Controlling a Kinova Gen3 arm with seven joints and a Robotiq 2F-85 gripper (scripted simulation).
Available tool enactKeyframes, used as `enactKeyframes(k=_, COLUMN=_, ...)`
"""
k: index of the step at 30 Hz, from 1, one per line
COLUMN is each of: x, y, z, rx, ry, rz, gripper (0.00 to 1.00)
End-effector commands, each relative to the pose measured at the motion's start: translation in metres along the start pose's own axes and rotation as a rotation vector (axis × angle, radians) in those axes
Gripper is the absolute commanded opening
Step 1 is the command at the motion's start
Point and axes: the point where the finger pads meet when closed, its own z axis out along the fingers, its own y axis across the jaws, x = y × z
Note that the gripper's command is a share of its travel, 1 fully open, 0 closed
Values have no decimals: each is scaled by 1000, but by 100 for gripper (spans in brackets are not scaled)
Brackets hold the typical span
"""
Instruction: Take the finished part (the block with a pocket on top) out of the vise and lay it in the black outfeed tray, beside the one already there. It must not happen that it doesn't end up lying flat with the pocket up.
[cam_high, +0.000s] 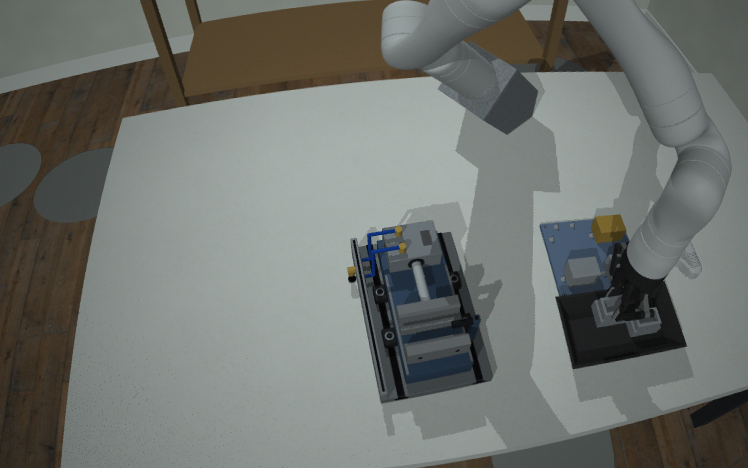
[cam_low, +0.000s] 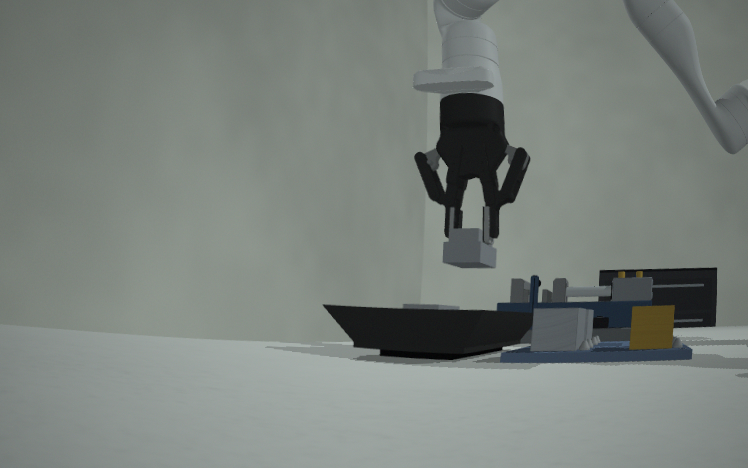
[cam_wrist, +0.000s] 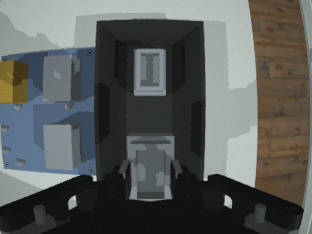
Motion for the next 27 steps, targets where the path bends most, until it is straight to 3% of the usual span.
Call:
enactKeyframes(k=1, x=-2, y=-1, z=7, rx=3, ry=-5, rz=1, gripper=0)
enactKeyframes(k=27, x=-2, y=-1, z=52, rx=3, ry=-5, rz=1, gripper=0)
